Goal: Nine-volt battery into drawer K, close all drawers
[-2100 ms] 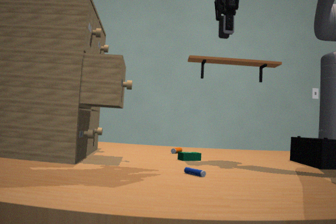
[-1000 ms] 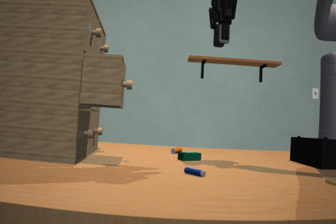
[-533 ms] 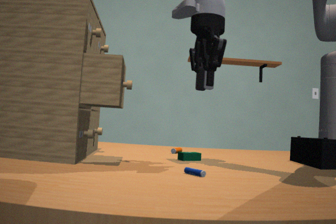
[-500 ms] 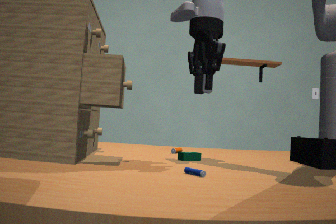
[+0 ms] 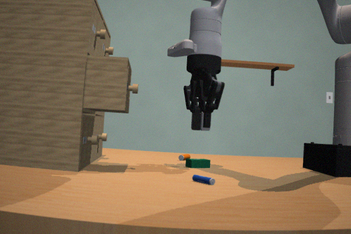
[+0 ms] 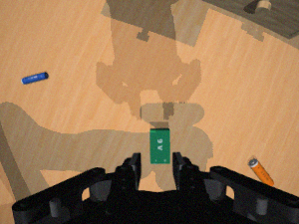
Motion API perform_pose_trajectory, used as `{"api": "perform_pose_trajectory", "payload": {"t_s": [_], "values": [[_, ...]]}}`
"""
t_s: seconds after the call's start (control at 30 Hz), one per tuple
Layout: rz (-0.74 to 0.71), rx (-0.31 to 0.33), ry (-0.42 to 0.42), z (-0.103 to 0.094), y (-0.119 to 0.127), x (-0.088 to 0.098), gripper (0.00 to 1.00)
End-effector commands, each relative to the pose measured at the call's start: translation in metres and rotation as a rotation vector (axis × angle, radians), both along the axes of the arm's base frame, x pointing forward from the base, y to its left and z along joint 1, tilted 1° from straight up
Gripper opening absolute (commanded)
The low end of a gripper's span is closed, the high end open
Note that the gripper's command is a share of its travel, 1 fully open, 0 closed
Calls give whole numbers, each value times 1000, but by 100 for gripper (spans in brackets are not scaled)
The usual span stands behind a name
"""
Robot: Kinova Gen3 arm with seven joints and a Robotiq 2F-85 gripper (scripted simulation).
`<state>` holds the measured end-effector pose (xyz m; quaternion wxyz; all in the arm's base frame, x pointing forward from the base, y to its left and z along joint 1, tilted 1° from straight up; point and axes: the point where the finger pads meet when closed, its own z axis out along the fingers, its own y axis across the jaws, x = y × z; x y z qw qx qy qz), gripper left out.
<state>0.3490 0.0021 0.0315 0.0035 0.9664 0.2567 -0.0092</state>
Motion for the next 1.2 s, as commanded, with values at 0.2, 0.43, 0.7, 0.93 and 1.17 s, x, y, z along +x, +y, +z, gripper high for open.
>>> {"api": "perform_pose_trajectory", "payload": {"t_s": [0.2, 0.43, 0.7, 0.93, 1.17], "values": [[-9, -3, 3, -2, -5, 0, 33], [-9, -3, 3, -2, -5, 0, 42], [-9, -3, 3, -2, -5, 0, 42], [-9, -3, 3, -2, -5, 0, 42], [-9, -3, 3, -3, -5, 0, 42]]}}
